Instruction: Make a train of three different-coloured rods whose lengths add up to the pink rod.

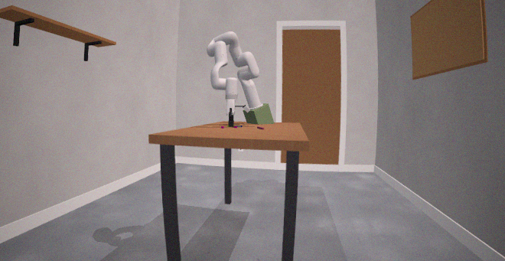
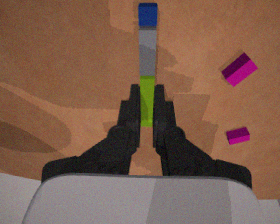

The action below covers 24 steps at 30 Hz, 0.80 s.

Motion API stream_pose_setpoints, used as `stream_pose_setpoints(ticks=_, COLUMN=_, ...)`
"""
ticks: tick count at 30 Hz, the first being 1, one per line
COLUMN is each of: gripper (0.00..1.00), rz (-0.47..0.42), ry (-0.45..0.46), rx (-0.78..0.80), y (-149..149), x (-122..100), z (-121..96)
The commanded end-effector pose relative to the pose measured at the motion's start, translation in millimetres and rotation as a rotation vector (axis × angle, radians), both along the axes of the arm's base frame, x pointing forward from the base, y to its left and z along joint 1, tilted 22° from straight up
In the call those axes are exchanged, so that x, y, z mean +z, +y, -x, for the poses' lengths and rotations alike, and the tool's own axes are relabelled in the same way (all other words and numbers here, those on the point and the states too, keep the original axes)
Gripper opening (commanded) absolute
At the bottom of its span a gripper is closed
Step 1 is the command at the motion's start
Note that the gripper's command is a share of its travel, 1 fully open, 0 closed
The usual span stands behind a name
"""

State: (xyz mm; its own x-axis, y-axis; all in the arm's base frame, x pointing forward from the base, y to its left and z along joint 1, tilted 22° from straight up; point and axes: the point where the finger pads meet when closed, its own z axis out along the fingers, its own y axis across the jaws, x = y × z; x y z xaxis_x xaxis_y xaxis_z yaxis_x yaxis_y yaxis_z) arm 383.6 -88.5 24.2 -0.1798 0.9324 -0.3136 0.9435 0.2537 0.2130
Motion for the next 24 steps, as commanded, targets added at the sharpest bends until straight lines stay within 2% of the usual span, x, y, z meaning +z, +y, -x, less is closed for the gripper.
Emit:
stream_pose_setpoints(ticks=1, gripper=0.12, rz=0.000, ry=-0.002, rx=0.001, y=0.2, x=0.8, z=-0.8)
stream_pose_setpoints(ticks=3, gripper=0.12, rz=0.000, ry=-0.002, rx=0.001, y=0.2, x=0.8, z=-0.8)
stream_pose_setpoints(ticks=4, gripper=0.16, rz=0.000, ry=-0.002, rx=0.001, y=0.2, x=0.8, z=-0.8)
stream_pose_setpoints(ticks=8, gripper=0.16, rz=0.000, ry=-0.002, rx=0.001, y=0.2, x=0.8, z=-0.8)
stream_pose_setpoints(ticks=9, gripper=0.20, rz=0.000, ry=-0.002, rx=0.001, y=0.2, x=0.8, z=-0.8)
stream_pose_setpoints(ticks=11, gripper=0.20, rz=0.000, ry=-0.002, rx=0.001, y=0.2, x=0.8, z=-0.8)
stream_pose_setpoints(ticks=12, gripper=0.24, rz=0.000, ry=-0.002, rx=0.001, y=0.2, x=0.8, z=-0.8)
stream_pose_setpoints(ticks=24, gripper=0.24, rz=0.000, ry=-0.002, rx=0.001, y=0.2, x=0.9, z=-0.8)
